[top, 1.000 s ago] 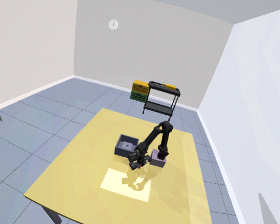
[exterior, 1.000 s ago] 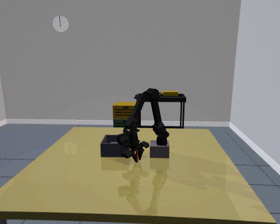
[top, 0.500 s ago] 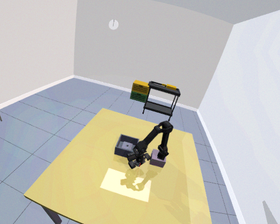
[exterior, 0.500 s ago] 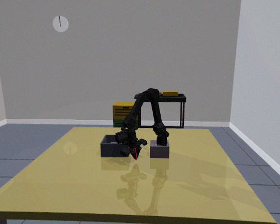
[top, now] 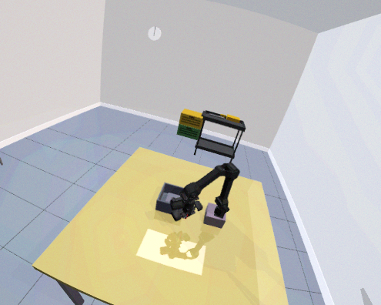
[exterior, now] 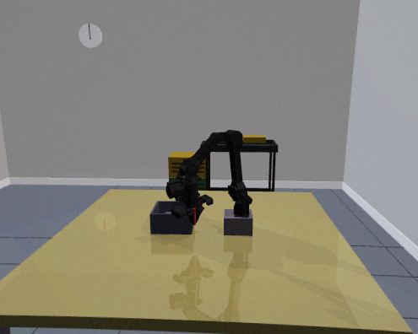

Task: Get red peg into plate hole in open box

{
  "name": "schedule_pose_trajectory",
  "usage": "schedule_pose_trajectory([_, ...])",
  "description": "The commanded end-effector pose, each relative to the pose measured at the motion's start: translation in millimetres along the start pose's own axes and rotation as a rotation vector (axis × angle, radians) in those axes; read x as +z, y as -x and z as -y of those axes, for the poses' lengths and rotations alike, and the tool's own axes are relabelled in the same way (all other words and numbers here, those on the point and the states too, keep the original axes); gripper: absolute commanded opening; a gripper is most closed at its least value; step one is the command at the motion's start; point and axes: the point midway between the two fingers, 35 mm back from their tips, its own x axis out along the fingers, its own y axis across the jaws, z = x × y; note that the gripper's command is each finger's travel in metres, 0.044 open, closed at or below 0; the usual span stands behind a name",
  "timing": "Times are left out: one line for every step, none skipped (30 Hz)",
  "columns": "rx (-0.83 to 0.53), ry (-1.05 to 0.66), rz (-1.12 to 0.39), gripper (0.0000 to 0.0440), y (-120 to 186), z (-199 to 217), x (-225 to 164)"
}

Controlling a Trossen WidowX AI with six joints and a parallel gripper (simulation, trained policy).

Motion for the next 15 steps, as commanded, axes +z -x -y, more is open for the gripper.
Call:
schedule_pose_trajectory([0.024,-0.022,0.029,0.0,19,-4,14])
schedule_pose_trajectory([0.027,-0.031,0.034,0.0,23,-5,18])
schedule_pose_trajectory([0.03,-0.041,0.04,0.0,27,-5,21])
schedule_pose_trajectory([0.032,-0.051,0.045,0.0,30,-6,25])
schedule_pose_trajectory([0.034,-0.062,0.05,0.0,34,-6,29])
schedule_pose_trajectory([0.035,-0.074,0.055,0.0,37,-6,33])
schedule_pose_trajectory([0.036,-0.086,0.059,0.0,39,-5,37])
schedule_pose_trajectory([0.037,-0.098,0.063,0.0,41,-5,41])
schedule_pose_trajectory([0.038,-0.111,0.067,0.0,42,-5,45])
schedule_pose_trajectory([0.039,-0.124,0.072,0.0,44,-4,50])
schedule_pose_trajectory([0.04,-0.136,0.076,0.0,45,-4,55])
schedule_pose_trajectory([0.041,-0.149,0.081,0.0,46,-4,59])
schedule_pose_trajectory([0.043,-0.161,0.085,0.0,47,-3,64])
schedule_pose_trajectory([0.044,-0.173,0.089,0.0,48,-3,69])
schedule_pose_trajectory([0.044,-0.184,0.093,0.0,48,-2,74])
